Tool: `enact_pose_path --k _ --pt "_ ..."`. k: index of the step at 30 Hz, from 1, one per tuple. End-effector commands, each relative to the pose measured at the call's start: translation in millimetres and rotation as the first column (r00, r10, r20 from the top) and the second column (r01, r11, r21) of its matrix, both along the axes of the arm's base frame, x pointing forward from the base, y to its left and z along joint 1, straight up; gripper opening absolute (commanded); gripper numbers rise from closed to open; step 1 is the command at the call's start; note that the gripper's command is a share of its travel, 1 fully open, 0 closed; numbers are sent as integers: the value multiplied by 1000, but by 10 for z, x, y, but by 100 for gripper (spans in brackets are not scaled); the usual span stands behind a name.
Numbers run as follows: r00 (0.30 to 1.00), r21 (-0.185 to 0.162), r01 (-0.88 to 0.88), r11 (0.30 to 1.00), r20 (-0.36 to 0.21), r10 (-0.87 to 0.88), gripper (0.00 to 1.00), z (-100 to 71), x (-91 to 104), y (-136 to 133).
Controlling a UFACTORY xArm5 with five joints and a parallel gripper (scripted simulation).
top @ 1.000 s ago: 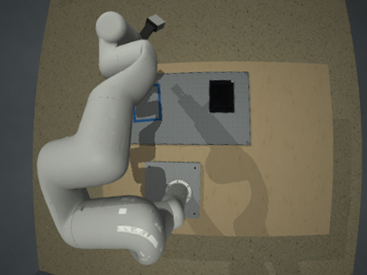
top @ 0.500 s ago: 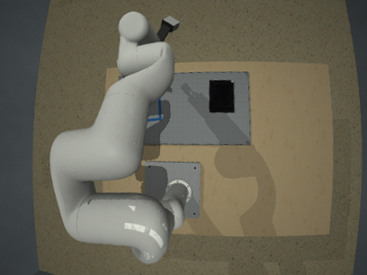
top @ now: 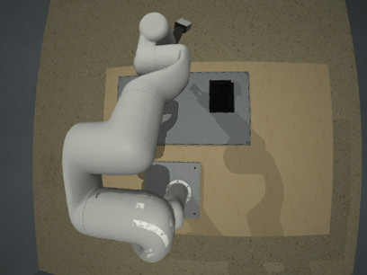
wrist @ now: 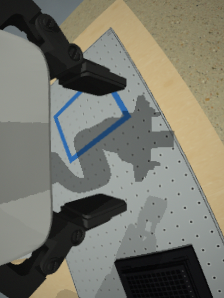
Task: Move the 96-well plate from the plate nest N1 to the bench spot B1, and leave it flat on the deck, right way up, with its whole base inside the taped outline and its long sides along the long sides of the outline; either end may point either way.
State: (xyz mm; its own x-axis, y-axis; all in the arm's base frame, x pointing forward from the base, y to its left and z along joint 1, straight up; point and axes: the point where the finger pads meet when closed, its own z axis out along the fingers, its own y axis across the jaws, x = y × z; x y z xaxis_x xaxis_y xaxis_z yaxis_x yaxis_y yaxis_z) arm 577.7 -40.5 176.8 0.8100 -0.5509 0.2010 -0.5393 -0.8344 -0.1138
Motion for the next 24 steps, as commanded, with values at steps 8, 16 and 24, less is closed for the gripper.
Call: enact_pose_path --k 8,16,24 --pt "997 -27 -70 997 -34 69 100 -138 -122 -401" --pt "987 -39 -146 988 -74 143 100 -239 -230 -661" --pt "973 -44 -210 977 -109 204 100 -338 -350 -907"
